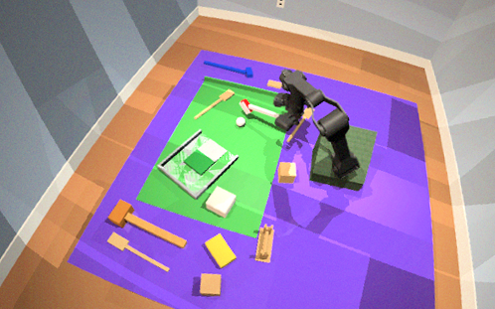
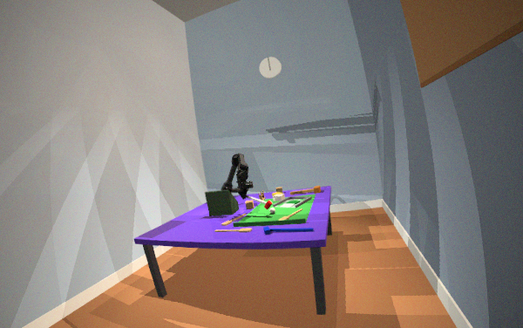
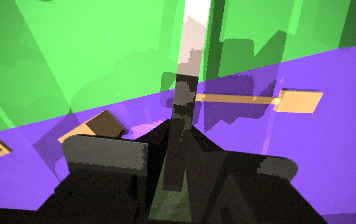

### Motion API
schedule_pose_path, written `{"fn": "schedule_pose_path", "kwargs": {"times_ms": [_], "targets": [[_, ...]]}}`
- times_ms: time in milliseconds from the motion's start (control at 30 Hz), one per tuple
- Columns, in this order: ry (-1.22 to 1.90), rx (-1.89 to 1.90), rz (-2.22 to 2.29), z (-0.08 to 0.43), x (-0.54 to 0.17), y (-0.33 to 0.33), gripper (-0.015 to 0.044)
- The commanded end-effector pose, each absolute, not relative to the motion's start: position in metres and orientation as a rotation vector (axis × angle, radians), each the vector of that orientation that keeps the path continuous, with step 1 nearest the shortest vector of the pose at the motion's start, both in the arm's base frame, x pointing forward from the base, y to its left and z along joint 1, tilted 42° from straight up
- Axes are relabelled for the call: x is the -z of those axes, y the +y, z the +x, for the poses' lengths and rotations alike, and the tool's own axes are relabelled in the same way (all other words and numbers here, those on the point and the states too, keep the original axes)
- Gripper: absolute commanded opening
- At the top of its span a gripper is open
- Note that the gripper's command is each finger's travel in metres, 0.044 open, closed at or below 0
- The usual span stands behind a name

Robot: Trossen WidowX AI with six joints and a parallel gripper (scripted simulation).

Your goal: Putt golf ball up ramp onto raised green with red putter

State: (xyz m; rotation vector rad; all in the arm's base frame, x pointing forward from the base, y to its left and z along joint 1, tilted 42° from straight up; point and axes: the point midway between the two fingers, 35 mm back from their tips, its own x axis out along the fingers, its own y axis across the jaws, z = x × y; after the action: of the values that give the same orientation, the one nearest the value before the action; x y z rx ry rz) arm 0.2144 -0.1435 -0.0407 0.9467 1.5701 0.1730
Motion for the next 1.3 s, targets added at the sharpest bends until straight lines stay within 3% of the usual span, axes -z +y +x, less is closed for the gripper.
{"fn": "schedule_pose_path", "kwargs": {"times_ms": [0,1267], "targets": [[1.567,-0.173,0.959,0.215,0.051,-0.134,0.0000],[1.571,-0.174,0.952,0.212,0.077,-0.122,0.0000]]}}
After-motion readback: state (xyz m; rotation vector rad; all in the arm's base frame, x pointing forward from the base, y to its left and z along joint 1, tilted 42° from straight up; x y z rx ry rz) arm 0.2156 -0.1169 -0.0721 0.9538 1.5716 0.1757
